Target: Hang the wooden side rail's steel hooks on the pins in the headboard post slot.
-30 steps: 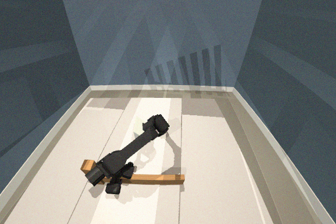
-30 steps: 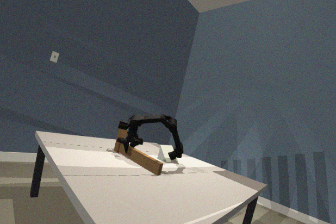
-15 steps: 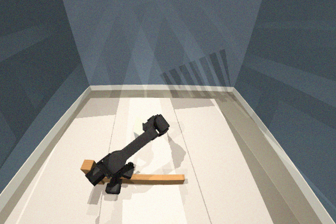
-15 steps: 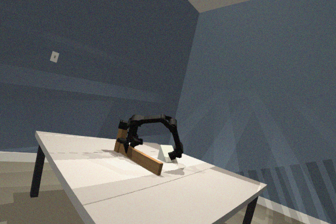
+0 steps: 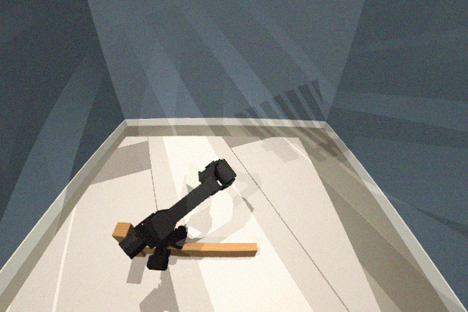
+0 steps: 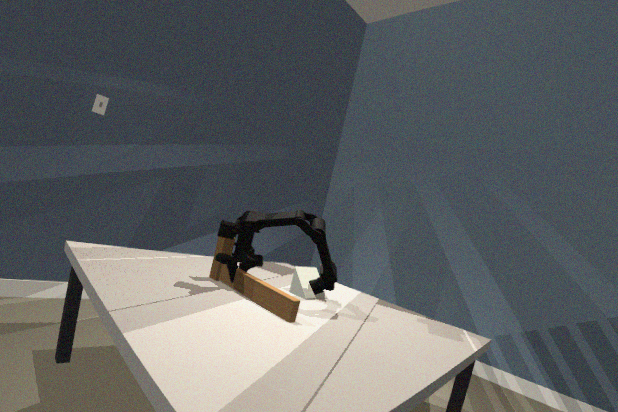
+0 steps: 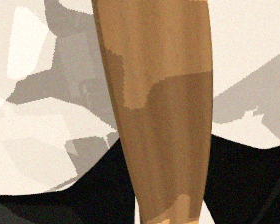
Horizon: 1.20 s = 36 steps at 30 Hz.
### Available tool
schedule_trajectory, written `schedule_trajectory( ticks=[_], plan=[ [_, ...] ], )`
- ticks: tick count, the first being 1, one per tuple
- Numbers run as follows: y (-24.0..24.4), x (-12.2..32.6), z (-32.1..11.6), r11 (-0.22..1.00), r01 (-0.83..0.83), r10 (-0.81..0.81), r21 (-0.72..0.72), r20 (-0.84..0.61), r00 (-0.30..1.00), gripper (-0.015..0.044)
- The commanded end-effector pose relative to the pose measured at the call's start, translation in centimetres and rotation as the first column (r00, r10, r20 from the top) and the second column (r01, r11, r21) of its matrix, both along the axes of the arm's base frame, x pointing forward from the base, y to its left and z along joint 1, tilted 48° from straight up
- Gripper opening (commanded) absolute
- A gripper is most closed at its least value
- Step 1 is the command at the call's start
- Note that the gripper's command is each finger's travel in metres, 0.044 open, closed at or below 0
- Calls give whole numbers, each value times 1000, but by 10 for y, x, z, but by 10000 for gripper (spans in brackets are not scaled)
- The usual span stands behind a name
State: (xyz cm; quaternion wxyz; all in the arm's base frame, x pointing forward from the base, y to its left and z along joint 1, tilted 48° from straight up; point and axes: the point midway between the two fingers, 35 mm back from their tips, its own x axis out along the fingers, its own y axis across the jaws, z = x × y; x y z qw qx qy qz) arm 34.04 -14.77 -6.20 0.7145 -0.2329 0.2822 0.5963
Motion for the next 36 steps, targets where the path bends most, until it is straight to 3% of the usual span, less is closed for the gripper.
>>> schedule_trajectory(
  ticks=[1, 11, 19, 25, 36],
  plan=[
    [0, 0, 0, 1000, 0, 0, 0, 0, 1000, 184],
    [-19, -3, 18, 1000, 2, -2, -6, 1, 1000, 440],
    [-29, -6, 27, 1000, 3, -3, -8, 1, 1000, 440],
    [-9, -2, 48, 1000, 3, -3, -6, 1, 1000, 440],
    [-11, 0, 47, 1000, -6, 6, -12, 8, 1000, 440]
  ],
)
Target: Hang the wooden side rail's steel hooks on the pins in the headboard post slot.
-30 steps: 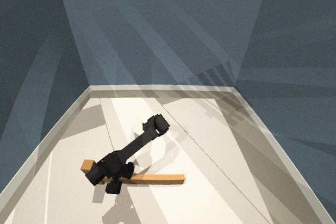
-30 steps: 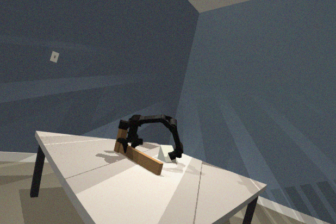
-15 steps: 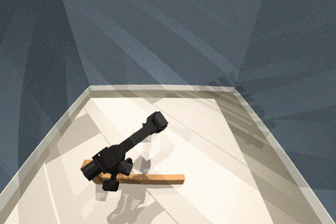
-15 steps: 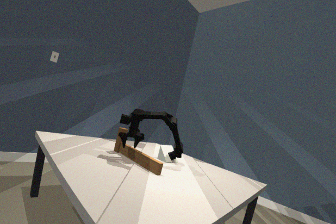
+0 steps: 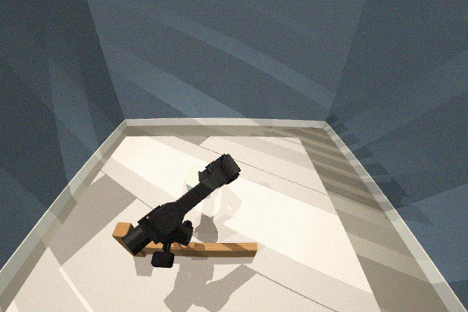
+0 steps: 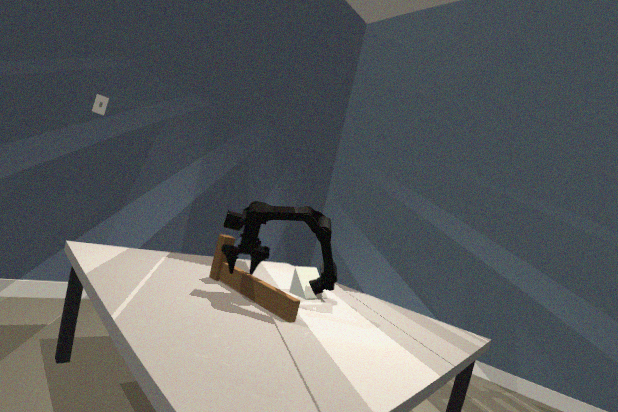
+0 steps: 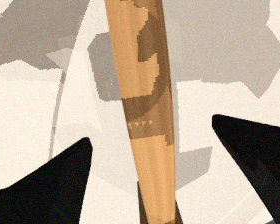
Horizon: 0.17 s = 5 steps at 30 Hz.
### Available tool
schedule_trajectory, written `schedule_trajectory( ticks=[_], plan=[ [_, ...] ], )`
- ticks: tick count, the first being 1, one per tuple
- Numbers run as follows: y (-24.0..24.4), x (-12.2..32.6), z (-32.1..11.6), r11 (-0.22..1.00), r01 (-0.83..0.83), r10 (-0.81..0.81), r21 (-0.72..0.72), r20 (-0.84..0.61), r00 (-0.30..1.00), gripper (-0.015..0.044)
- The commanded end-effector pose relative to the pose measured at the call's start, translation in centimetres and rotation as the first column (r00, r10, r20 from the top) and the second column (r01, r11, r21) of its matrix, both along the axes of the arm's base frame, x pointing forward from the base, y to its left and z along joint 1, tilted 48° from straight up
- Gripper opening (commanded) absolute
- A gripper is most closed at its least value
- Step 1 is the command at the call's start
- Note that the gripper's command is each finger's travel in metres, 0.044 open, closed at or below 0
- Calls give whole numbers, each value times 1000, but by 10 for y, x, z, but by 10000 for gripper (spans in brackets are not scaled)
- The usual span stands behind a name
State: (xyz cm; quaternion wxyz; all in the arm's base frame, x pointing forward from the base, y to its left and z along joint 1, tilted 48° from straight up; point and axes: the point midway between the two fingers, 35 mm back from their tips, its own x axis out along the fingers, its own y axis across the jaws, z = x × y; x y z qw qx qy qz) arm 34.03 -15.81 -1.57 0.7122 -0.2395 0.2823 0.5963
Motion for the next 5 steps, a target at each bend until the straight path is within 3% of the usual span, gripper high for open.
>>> schedule_trajectory(
  ticks=[1, 5],
  plan=[
    [-1, 0, 0, 1000, 0, 0, -2, 2, 1000, 440],
    [-1, 0, 0, 1000, 0, 0, -2, 2, 1000, 440]
  ],
)
